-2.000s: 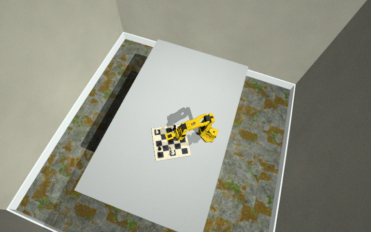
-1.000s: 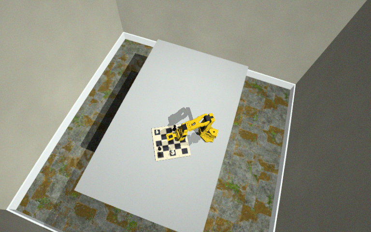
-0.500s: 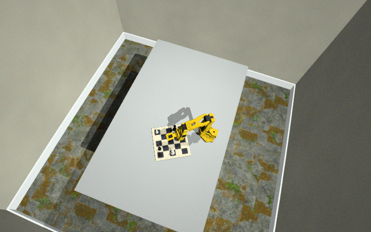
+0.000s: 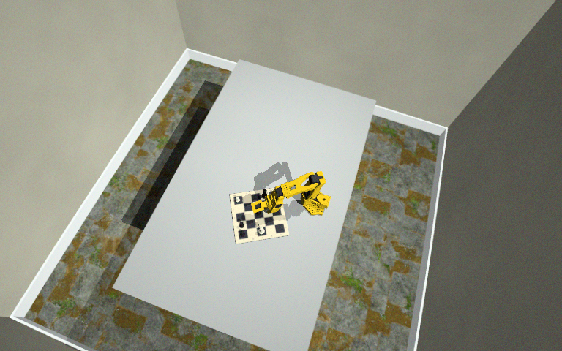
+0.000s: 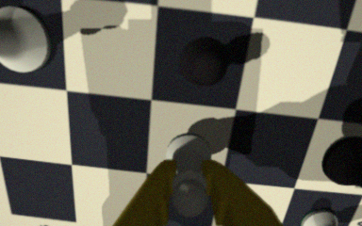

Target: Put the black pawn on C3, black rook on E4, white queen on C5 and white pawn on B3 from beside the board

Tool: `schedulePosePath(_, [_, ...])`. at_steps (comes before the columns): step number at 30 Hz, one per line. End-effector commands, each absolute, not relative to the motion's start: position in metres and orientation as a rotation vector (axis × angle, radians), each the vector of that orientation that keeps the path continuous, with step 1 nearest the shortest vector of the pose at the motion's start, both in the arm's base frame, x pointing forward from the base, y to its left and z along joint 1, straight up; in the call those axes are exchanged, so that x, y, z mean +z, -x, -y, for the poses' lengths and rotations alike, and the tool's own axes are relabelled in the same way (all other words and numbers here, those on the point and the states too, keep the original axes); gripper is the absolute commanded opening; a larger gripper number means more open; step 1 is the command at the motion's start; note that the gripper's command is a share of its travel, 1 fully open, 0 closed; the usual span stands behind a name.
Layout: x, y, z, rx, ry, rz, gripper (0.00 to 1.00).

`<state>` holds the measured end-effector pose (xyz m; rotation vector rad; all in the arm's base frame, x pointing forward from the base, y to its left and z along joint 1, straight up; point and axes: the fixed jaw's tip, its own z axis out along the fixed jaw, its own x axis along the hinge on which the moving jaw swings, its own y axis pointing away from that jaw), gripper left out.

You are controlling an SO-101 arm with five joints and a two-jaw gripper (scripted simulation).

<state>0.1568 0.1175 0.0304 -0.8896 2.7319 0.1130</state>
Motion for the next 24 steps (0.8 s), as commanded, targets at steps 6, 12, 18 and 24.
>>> schedulePosePath(6, [0.026,-0.157,-0.119,0.119,0.881,-2.729,0.0])
schedulePosePath(12, [0.025,-0.157,-0.119,0.119,0.881,-2.729,0.0])
schedulePosePath(18, [0.022,-0.156,-0.118,0.119,0.881,-2.729,0.0])
schedulePosePath(24, [0.016,-0.153,-0.116,0.119,0.881,-2.73,0.0])
